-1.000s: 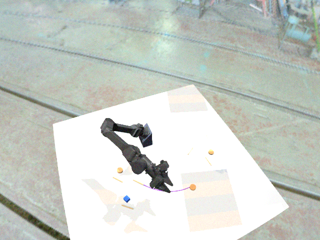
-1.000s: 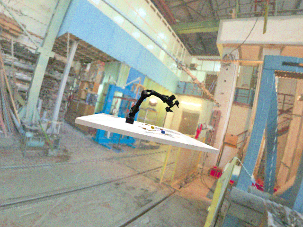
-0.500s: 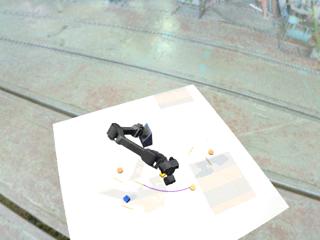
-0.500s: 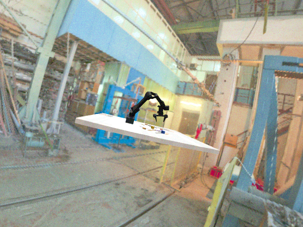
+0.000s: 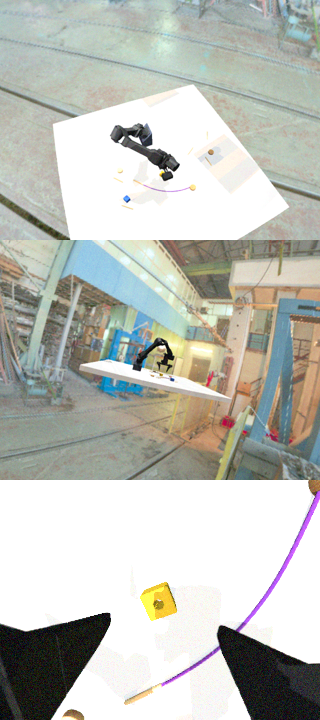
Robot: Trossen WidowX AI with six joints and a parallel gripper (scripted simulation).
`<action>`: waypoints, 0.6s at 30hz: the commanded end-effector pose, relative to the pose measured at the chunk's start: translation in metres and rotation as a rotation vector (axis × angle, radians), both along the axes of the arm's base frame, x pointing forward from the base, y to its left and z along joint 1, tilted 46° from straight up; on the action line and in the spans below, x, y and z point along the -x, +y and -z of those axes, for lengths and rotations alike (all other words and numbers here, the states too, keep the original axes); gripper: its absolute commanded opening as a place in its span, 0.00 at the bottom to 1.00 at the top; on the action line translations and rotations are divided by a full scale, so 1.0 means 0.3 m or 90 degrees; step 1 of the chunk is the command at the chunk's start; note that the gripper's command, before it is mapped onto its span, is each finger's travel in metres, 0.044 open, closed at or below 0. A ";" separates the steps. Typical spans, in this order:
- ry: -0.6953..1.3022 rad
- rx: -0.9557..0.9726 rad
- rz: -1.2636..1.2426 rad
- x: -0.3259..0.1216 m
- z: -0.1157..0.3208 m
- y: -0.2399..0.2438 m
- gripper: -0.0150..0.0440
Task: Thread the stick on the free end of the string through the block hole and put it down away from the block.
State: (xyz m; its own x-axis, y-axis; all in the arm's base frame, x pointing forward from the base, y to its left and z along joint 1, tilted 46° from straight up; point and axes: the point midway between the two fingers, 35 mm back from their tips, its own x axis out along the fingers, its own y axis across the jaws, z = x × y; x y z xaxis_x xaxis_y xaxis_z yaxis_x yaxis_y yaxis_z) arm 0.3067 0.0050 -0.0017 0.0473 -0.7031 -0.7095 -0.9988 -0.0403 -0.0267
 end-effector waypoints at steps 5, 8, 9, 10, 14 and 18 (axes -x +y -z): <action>-0.007 0.006 0.009 0.004 0.000 -0.004 1.00; -0.105 0.000 0.107 0.005 -0.003 0.000 1.00; -0.148 -0.003 0.150 0.006 -0.003 0.002 1.00; -0.190 -0.006 0.193 0.006 -0.004 0.004 1.00; -0.361 -0.018 0.364 0.009 -0.008 0.012 1.00; -0.532 -0.029 0.534 0.011 -0.011 0.020 1.00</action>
State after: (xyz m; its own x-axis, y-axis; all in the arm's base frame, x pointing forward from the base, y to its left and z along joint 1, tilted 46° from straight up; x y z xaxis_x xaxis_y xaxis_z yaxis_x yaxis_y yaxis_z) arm 0.3048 0.0077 -0.0005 0.0462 -0.7082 -0.7045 -0.8518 0.3405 -0.3982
